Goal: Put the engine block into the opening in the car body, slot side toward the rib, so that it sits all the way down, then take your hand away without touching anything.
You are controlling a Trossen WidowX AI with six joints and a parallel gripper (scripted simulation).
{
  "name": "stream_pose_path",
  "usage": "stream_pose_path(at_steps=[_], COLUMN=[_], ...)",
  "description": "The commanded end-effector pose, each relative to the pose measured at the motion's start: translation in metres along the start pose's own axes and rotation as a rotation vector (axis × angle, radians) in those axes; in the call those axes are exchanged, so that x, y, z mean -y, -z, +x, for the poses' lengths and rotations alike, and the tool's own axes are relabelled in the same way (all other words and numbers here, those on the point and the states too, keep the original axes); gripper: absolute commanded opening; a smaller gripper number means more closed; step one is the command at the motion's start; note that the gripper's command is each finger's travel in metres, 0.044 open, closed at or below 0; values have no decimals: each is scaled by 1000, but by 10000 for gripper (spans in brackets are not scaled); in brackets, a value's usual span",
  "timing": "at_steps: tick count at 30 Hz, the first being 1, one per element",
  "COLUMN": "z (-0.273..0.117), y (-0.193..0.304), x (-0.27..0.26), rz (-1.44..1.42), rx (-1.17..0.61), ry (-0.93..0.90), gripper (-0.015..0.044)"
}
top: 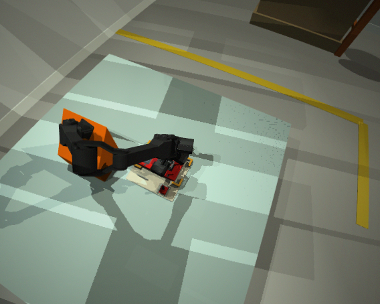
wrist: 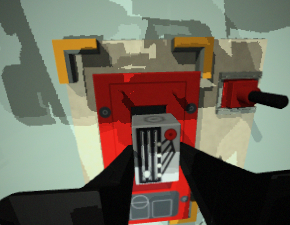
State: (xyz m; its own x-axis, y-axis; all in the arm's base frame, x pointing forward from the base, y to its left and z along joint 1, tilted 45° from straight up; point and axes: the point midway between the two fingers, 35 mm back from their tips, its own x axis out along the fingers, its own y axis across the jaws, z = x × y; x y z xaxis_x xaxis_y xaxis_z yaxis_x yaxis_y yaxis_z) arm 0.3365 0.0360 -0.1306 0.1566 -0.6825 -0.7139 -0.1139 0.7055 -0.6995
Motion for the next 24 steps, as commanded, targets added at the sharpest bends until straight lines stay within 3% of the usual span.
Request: stream_pose_path(at_steps=[1,24], z=[0,0], y=[-1,-1], x=[-1,0], rz=[7,4], rx=[1,1], ry=[-3,-3], gripper=[158,158])
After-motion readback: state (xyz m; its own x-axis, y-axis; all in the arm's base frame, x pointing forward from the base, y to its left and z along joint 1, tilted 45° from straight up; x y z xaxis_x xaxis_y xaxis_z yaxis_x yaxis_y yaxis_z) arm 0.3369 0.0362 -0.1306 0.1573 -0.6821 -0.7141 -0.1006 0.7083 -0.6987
